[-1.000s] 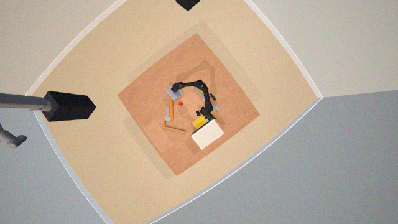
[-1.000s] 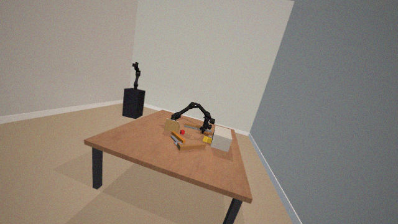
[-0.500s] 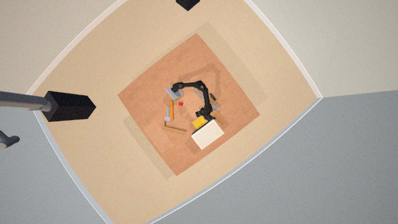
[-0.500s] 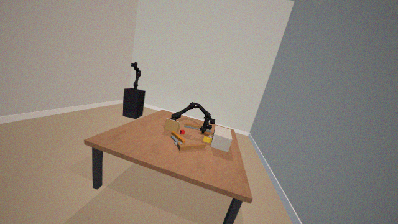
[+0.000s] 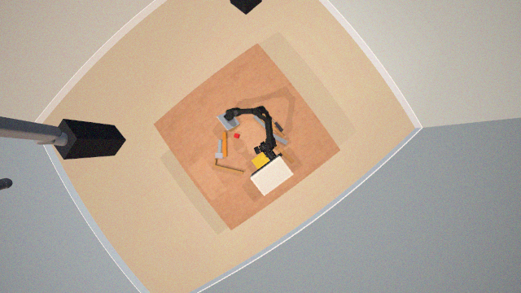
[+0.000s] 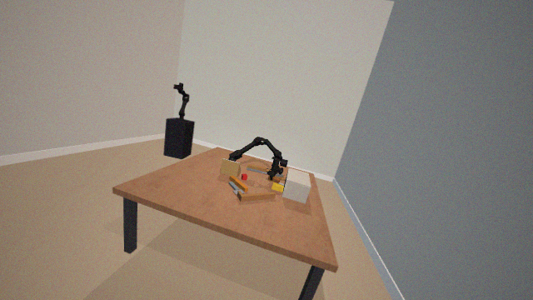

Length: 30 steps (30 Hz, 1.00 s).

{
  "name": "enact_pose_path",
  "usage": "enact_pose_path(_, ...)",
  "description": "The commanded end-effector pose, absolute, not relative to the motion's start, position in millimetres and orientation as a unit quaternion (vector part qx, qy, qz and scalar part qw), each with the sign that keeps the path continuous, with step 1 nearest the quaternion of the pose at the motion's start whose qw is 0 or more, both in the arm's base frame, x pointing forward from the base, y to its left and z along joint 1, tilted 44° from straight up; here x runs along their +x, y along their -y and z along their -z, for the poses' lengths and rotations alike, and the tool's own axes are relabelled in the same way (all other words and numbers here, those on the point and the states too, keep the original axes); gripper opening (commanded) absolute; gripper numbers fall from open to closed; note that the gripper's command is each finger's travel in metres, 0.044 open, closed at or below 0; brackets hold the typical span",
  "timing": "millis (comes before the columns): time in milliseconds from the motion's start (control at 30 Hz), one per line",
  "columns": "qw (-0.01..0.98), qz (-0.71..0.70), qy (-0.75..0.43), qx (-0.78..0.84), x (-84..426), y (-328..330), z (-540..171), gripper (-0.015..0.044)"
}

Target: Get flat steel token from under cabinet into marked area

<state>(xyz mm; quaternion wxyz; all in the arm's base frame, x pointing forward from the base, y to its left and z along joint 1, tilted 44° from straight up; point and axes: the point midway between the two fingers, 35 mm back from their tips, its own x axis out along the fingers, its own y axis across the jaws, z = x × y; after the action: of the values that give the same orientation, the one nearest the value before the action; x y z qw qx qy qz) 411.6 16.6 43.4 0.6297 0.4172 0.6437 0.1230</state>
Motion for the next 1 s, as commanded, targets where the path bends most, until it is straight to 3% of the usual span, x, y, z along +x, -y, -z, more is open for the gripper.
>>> enact_pose_path(0, 0.630, -0.119, -0.646, 0.414, 409.3, -13.3, -38.4, 0.0000)
enact_pose_path(967, 0.630, -0.119, -0.646, 0.415, 389.4, -22.5, -43.6, 0.0000)
